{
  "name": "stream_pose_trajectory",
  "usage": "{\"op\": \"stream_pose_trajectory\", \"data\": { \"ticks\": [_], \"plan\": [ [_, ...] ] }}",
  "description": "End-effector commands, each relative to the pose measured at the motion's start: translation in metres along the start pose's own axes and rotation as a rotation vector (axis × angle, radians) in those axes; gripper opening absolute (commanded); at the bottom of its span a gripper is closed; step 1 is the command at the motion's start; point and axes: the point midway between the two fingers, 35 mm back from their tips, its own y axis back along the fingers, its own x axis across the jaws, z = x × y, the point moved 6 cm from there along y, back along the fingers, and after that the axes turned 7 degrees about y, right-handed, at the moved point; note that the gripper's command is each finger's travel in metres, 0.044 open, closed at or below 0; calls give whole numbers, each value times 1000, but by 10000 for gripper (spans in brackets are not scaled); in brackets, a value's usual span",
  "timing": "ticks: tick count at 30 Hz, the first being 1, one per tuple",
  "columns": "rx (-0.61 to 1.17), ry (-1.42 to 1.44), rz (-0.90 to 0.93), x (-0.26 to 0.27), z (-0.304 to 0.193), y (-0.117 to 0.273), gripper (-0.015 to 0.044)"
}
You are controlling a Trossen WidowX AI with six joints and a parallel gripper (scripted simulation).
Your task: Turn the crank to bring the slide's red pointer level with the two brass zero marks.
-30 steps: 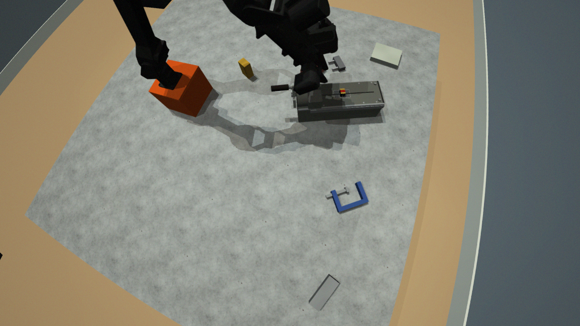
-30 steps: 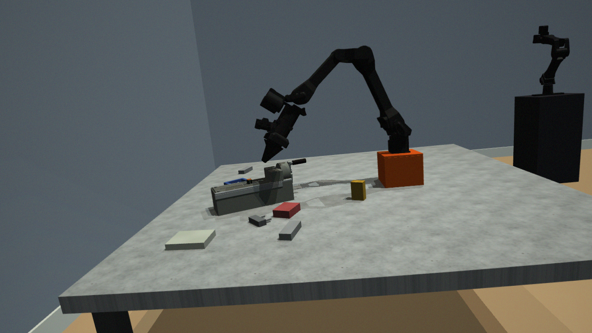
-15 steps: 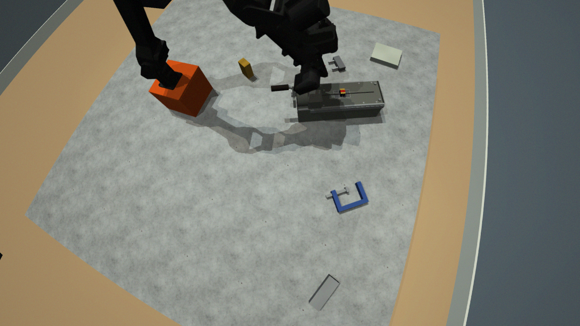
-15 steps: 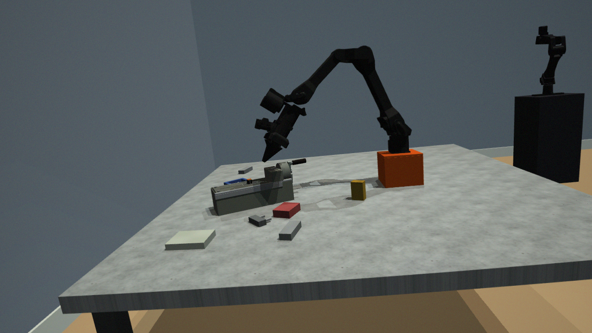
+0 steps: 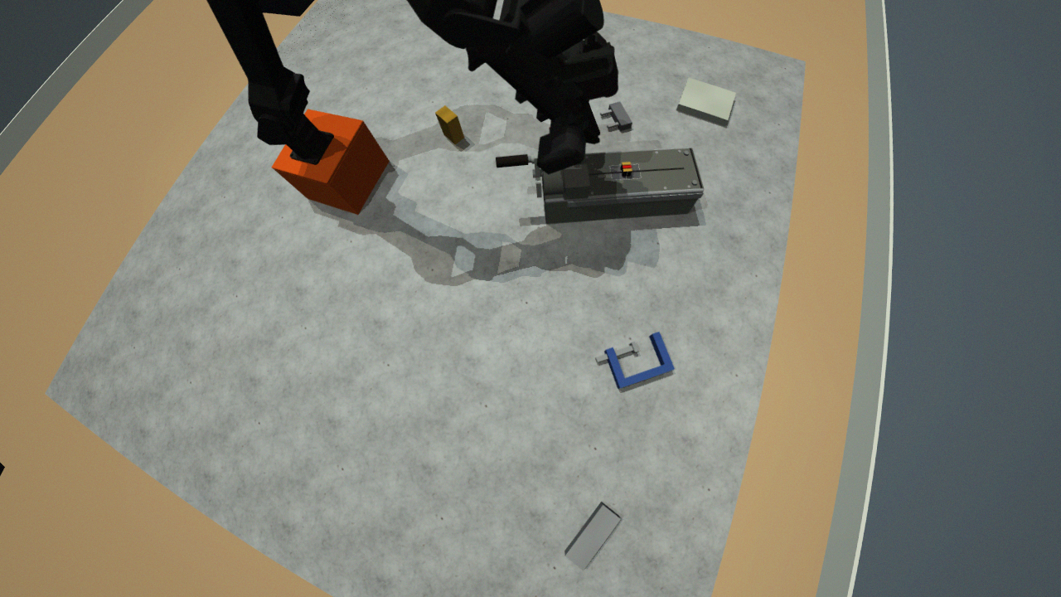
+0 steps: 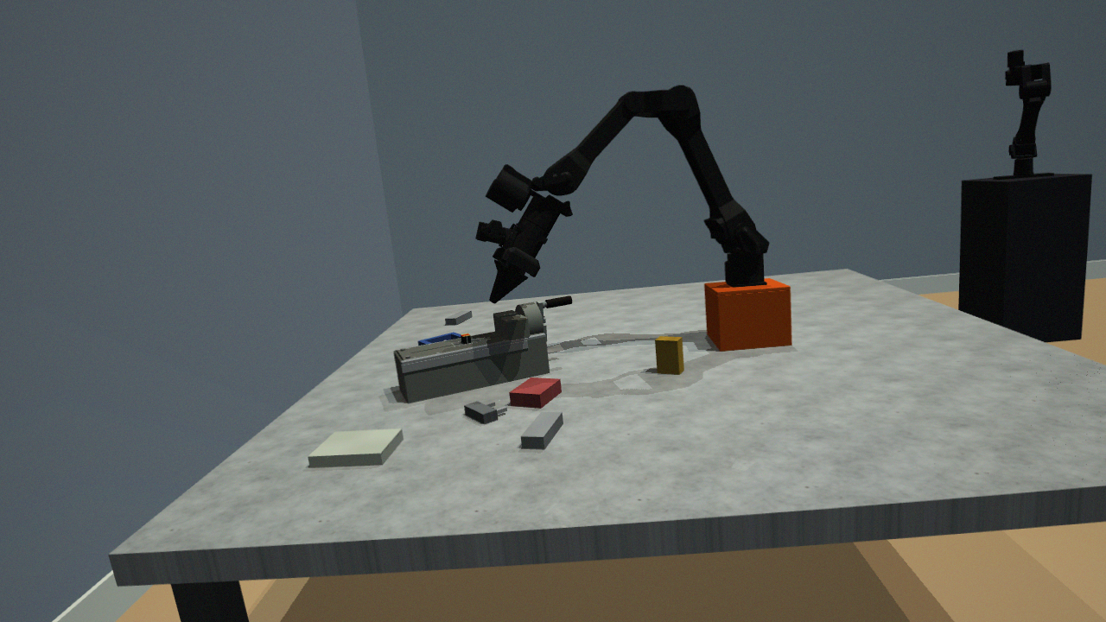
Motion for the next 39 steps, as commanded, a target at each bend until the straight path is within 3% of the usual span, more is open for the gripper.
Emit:
{"op": "stream_pose_trajectory", "data": {
  "ticks": [1,12,14,31,39],
  "plan": [
    [0,0,0,0,0,0,131],
    [0,0,0,0,0,0,420],
    [0,0,0,0,0,0,440],
    [0,0,0,0,0,0,0],
    [0,0,0,0,0,0,0]
  ]
}}
